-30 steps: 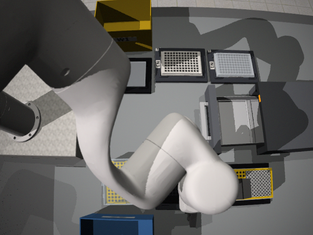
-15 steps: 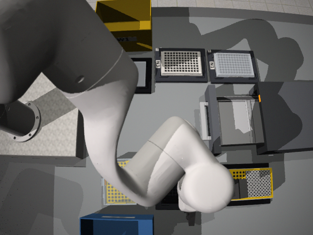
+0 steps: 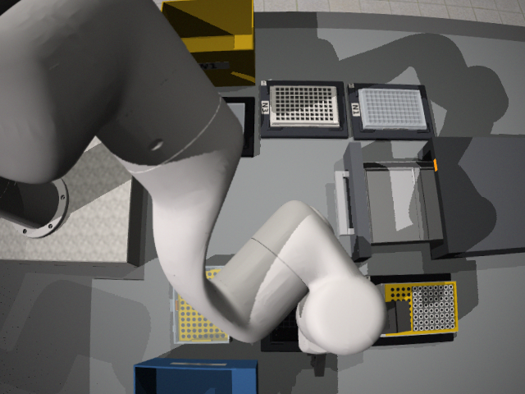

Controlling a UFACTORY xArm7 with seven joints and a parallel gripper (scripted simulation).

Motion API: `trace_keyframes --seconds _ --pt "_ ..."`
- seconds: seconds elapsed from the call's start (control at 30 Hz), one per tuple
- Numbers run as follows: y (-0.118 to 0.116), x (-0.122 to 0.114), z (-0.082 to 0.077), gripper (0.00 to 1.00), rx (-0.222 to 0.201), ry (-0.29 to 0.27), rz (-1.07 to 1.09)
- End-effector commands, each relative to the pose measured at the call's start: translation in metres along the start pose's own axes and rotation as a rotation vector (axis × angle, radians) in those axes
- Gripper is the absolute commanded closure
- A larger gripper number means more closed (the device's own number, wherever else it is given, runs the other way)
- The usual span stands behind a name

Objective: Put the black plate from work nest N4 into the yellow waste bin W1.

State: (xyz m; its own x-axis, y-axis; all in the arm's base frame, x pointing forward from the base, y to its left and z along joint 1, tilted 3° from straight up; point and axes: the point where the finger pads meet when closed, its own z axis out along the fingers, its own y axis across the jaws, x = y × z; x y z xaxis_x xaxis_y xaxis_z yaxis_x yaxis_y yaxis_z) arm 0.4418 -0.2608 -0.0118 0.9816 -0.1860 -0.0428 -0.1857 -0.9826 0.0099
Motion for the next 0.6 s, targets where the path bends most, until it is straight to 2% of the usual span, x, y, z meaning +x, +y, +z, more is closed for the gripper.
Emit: trace_keyframes --seconds 0.0,0.1,0.57 --pt "0.0006 0.0014 0.0057 0.00 -0.001 0.004 0.000" --pt "0.0006 0.0014 0.0098 0.00 -0.001 0.004 0.000" --pt "0.0006 0.0014 0.0098 0.00 -0.001 0.004 0.000"
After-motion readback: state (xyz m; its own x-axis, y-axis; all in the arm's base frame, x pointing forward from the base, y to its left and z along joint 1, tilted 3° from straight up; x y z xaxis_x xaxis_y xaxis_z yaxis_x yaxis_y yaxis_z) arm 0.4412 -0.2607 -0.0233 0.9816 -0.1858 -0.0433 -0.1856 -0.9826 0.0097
